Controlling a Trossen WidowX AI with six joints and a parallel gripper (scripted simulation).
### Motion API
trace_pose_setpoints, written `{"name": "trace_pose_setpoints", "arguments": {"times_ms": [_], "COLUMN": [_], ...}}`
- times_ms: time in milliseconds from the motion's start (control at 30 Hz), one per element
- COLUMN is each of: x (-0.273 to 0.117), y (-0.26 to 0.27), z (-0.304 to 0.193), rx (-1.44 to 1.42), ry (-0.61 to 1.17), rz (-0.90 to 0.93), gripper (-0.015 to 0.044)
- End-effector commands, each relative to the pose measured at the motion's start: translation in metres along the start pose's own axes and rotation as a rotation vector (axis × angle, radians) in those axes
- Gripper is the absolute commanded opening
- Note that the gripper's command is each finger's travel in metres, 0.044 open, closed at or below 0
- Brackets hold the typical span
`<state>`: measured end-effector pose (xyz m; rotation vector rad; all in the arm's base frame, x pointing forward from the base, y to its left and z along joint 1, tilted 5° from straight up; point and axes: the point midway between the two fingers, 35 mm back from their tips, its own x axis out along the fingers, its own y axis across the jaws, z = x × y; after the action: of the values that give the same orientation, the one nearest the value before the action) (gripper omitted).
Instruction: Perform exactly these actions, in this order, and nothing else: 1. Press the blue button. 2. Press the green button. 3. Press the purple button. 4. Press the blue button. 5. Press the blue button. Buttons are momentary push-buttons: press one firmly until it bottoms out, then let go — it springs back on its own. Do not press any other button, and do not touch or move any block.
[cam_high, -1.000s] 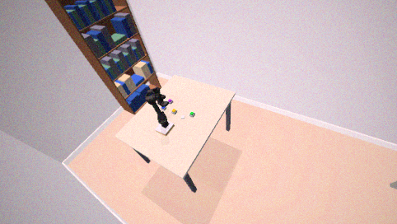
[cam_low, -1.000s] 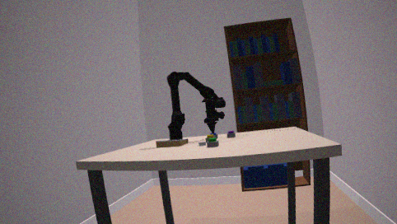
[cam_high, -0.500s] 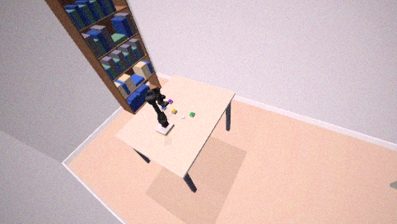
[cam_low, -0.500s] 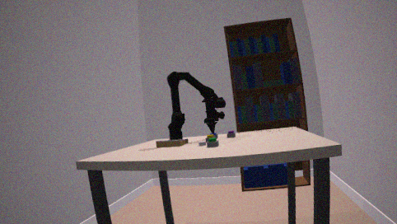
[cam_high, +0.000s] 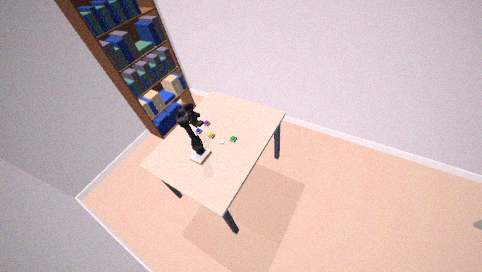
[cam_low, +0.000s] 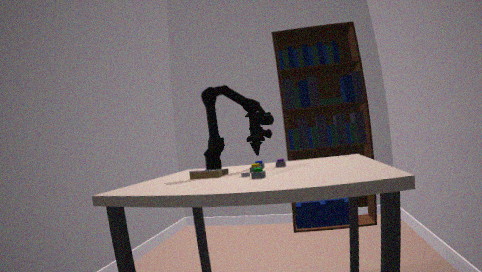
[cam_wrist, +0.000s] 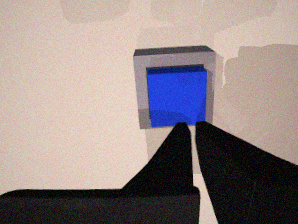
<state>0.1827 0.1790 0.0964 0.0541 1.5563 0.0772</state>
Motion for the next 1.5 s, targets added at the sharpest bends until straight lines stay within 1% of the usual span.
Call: {"name": "trace_pose_setpoints", "arguments": {"times_ms": [0, 67, 100, 233, 300, 567, 800, 1000, 1200, 1367, 1400, 1467], "x": [-0.038, -0.054, -0.056, -0.056, -0.055, -0.055, -0.056, -0.058, -0.059, -0.057, -0.049, -0.021], "y": [0.001, 0.000, 0.000, -0.001, -0.012, -0.094, -0.183, -0.266, -0.345, -0.354, -0.354, -0.356], "z": [0.002, 0.001, 0.000, 0.002, 0.014, 0.072, 0.096, 0.093, 0.067, 0.063, 0.063, 0.065], "rx": [-0.005, -0.005, -0.005, -0.005, -0.008, -0.026, -0.023, -0.015, -0.007, -0.006, -0.006, -0.006], "ry": [-0.020, -0.020, -0.020, -0.020, -0.024, -0.031, -0.023, -0.020, -0.023, -0.024, -0.025, -0.025], "rz": [0.014, 0.014, 0.014, 0.013, 0.007, -0.031, -0.041, -0.035, -0.026, -0.025, -0.025, -0.025], "gripper": [0.0020, 0.0020, 0.0020, 0.0020, 0.0020, 0.0020, 0.0020, 0.0020, 0.0020, 0.0020, 0.0020, 0.0020]}}
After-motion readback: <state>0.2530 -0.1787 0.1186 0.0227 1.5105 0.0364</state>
